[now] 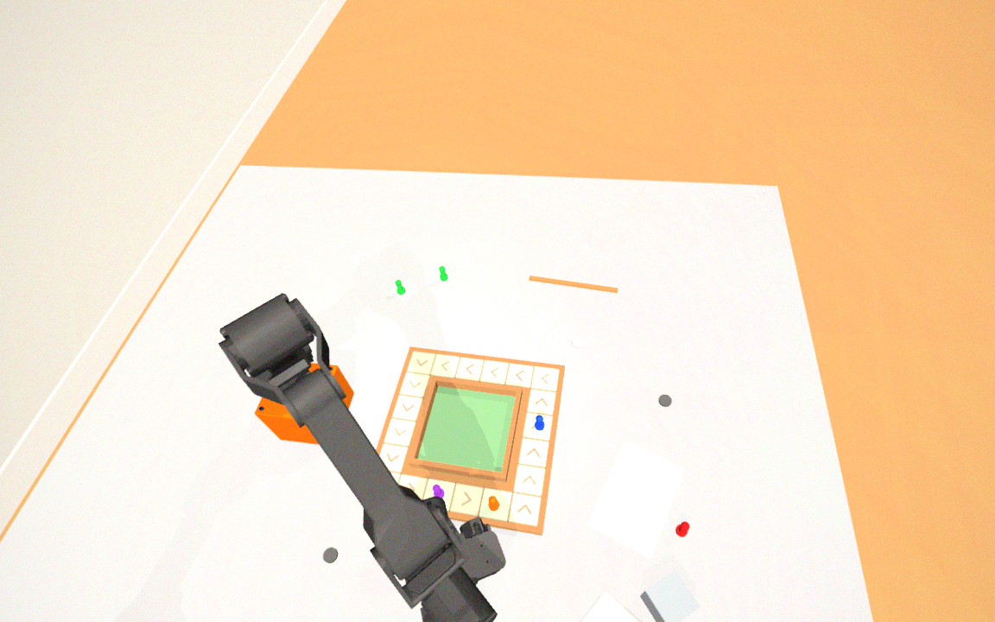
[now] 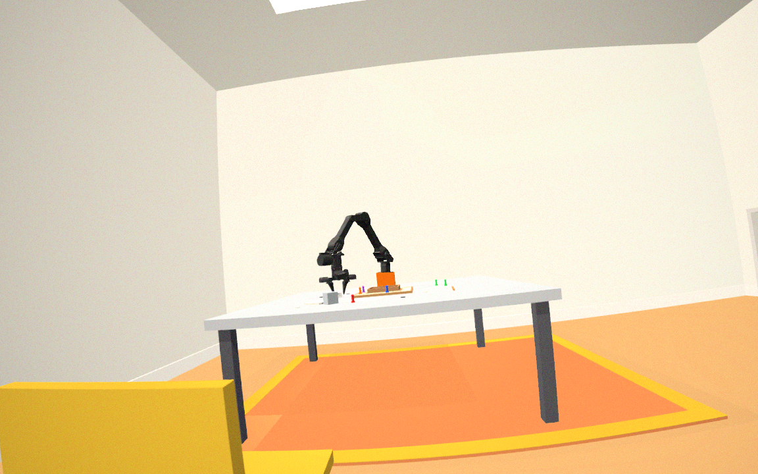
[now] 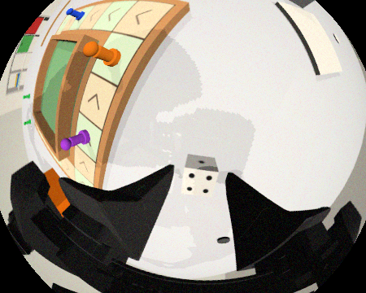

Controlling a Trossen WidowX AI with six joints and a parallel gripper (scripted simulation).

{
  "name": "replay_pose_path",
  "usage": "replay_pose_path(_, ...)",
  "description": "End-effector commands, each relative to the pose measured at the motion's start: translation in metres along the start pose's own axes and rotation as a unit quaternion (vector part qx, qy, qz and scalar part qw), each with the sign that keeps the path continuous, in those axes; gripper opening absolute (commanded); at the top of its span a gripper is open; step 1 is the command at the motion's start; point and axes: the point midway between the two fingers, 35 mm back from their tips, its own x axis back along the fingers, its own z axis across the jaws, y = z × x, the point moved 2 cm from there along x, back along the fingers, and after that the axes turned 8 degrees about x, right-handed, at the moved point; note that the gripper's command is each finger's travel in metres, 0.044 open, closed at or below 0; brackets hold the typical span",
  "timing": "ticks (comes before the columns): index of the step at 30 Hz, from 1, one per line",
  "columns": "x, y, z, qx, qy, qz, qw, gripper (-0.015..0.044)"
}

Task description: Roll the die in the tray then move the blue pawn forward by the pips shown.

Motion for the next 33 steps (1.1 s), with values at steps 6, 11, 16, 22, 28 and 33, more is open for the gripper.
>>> replay_pose_path(6, -0.003, -0.001, 0.001, -0.002, 0.002, 0.003, 1.000, 0.0091)
replay_pose_path(11, -0.003, -0.001, 0.001, -0.002, 0.002, 0.003, 1.000, 0.0038)
replay_pose_path(16, 0.029, -0.002, -0.004, -0.002, 0.002, 0.003, 1.000, 0.0000)
replay_pose_path(22, 0.086, -0.006, -0.004, -0.002, 0.001, 0.003, 1.000, 0.0000)
replay_pose_path(28, 0.120, -0.009, 0.000, -0.002, 0.001, 0.003, 1.000, 0.0000)
replay_pose_path(33, 0.119, -0.001, 0.005, -0.010, 0.002, 0.003, 1.000, 0.0000)
